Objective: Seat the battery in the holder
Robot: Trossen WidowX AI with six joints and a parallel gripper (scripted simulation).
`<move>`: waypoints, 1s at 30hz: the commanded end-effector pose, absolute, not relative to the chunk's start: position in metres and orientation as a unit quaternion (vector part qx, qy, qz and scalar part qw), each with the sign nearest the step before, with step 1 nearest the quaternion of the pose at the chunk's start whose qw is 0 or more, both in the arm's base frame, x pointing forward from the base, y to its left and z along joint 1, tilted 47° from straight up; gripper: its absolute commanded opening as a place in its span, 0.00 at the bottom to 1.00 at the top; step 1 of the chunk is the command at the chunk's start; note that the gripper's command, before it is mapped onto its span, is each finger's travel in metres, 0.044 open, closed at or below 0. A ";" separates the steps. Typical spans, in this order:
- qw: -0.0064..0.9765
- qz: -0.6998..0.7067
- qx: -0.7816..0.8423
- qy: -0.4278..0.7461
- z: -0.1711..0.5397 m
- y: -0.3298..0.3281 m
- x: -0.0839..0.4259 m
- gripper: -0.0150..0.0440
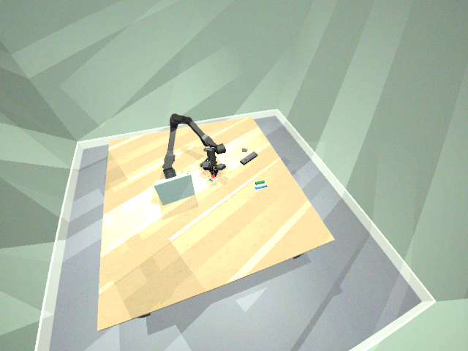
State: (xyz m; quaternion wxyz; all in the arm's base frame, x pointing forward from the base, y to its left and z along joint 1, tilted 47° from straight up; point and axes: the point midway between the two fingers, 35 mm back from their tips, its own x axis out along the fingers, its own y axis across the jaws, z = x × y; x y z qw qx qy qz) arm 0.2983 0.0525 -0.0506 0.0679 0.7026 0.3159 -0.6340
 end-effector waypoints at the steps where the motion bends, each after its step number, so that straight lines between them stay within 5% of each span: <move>1: 0.066 -0.636 0.702 0.315 -0.049 0.054 0.301 0.38; 16: 0.065 -0.633 0.704 0.315 -0.047 0.054 0.302 0.38; 20: 0.065 -0.633 0.704 0.315 -0.047 0.054 0.302 0.55; 30: 0.069 -0.634 0.703 0.315 -0.038 0.043 0.301 0.55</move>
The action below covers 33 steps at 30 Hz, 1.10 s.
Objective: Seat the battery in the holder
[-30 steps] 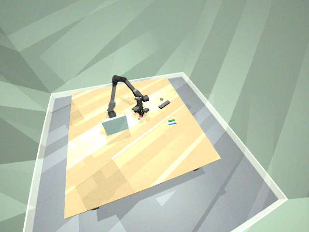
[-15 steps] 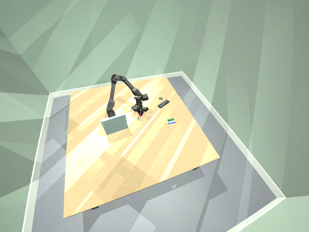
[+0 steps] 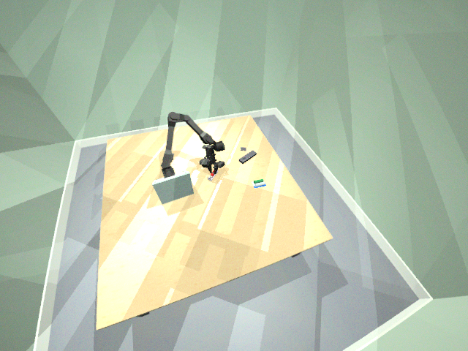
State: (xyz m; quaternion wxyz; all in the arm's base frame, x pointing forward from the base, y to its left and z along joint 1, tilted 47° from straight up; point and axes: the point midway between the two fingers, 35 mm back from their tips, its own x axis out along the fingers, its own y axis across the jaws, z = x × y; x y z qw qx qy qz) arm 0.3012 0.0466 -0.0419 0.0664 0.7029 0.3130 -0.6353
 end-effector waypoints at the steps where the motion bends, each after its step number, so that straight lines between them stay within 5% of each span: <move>1: 0.069 -0.634 0.703 0.314 -0.037 0.042 0.301 0.55; 12: 0.070 -0.634 0.703 0.313 0.010 -0.009 0.297 1.00; 33: 0.070 -0.634 0.703 0.313 0.009 -0.010 0.298 1.00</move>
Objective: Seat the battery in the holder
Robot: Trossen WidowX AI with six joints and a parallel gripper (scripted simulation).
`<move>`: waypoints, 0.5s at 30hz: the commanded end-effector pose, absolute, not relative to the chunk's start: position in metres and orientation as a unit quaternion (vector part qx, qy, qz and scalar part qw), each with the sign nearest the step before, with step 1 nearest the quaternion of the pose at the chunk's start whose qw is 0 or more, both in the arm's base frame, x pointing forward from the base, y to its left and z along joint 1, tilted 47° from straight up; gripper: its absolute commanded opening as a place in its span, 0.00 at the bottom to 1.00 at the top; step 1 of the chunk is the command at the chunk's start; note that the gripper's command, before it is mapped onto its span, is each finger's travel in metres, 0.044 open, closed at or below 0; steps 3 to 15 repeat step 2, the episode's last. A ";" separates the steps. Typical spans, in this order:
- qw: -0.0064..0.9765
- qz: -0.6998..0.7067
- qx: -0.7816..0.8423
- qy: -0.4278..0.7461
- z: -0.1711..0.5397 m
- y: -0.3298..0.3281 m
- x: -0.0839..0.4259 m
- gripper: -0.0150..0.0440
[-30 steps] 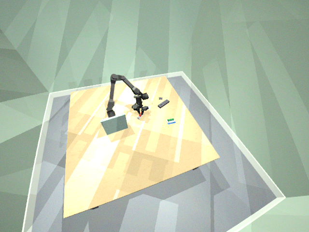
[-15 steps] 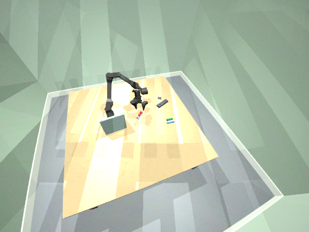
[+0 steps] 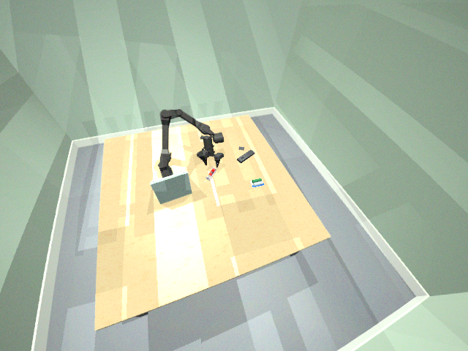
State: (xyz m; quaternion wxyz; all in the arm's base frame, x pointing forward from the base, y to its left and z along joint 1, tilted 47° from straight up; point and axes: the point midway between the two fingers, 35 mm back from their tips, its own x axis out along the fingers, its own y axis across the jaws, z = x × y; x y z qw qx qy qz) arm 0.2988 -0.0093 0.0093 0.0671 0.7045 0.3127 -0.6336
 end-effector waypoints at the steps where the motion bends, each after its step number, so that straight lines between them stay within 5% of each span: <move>1: 0.070 -0.634 0.703 0.313 0.009 -0.010 0.298 1.00; 15: 0.070 -0.634 0.703 0.313 0.009 -0.010 0.298 1.00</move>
